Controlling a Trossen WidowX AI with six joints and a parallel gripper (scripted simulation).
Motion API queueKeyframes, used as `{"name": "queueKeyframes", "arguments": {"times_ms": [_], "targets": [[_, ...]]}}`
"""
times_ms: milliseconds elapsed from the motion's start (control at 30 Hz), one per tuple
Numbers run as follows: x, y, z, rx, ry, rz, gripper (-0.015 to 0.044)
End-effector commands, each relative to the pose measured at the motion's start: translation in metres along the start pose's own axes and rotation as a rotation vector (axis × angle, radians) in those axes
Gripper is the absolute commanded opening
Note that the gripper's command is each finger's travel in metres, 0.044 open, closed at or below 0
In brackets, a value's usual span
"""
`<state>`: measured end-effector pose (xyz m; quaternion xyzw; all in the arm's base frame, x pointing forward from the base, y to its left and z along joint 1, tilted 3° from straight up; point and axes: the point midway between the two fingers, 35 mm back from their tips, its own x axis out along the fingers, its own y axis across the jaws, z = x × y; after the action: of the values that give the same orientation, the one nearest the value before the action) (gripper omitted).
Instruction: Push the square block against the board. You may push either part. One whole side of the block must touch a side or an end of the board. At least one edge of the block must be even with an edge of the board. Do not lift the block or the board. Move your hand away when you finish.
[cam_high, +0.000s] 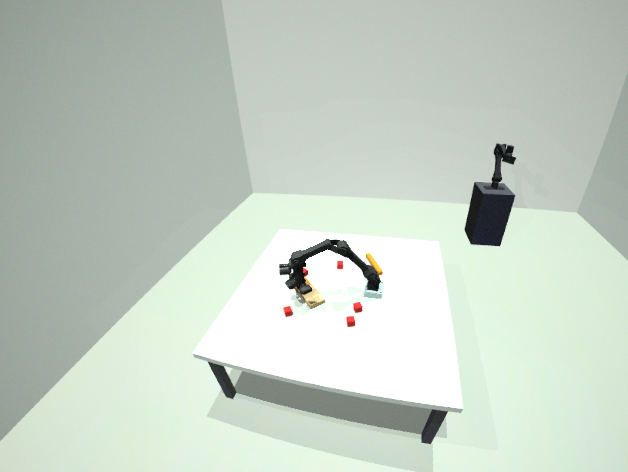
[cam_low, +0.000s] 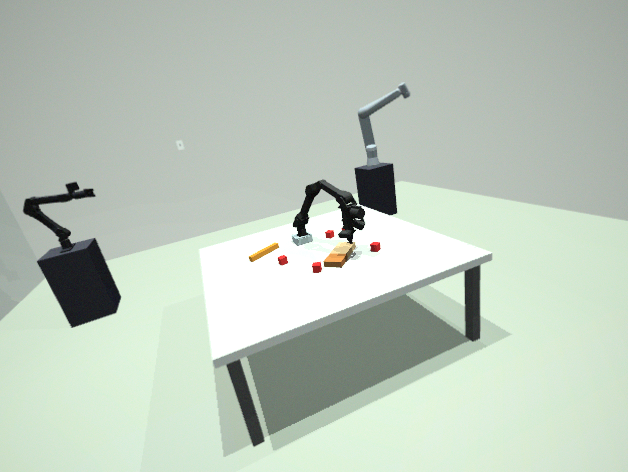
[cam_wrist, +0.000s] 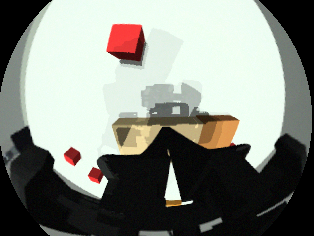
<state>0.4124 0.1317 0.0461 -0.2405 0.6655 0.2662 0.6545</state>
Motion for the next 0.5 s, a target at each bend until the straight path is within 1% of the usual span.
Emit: {"name": "queueKeyframes", "arguments": {"times_ms": [0,333,467], "targets": [[-0.008,-0.004,-0.029,-0.001,-0.010,-0.009,0.0000],[0.003,0.007,-0.127,0.003,0.002,-0.008,0.0000],[0.008,0.009,-0.134,0.004,0.003,-0.008,0.0000]]}}
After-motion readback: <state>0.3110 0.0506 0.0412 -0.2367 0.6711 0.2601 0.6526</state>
